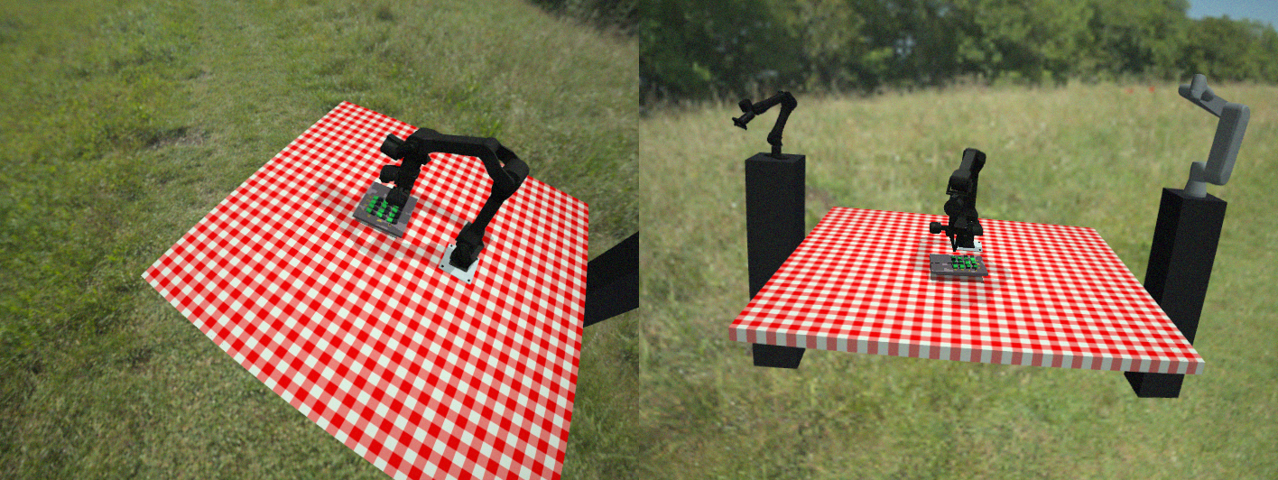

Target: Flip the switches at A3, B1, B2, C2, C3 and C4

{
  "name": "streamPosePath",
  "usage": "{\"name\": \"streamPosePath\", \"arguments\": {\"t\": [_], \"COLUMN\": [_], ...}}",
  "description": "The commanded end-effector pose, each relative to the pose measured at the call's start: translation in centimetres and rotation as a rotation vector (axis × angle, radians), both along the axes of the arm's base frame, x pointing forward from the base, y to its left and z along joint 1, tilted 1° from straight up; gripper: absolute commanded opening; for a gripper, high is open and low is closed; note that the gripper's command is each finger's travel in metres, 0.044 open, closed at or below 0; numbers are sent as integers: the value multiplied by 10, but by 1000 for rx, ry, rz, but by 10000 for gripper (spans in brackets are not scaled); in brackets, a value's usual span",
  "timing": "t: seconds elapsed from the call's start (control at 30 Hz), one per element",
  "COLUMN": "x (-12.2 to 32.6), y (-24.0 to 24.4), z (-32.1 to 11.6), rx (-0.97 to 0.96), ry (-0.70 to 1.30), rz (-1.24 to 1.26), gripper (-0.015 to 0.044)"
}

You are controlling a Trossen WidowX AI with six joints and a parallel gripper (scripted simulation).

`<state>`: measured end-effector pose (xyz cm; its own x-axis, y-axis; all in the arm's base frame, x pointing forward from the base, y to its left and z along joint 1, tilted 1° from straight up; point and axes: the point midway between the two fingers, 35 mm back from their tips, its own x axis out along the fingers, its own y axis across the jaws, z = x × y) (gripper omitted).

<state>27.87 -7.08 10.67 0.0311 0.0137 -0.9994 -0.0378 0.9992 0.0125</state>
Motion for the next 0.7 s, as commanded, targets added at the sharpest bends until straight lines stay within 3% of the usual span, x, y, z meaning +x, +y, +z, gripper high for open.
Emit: {"name": "streamPosePath", "arguments": {"t": [0.0, 0.67], "x": [-1, 0], "y": [0, 0], "z": [-6, -19], "rx": [-4, -4], "ry": [5, 5], "rz": [3, 3], "gripper": [0, 0]}}
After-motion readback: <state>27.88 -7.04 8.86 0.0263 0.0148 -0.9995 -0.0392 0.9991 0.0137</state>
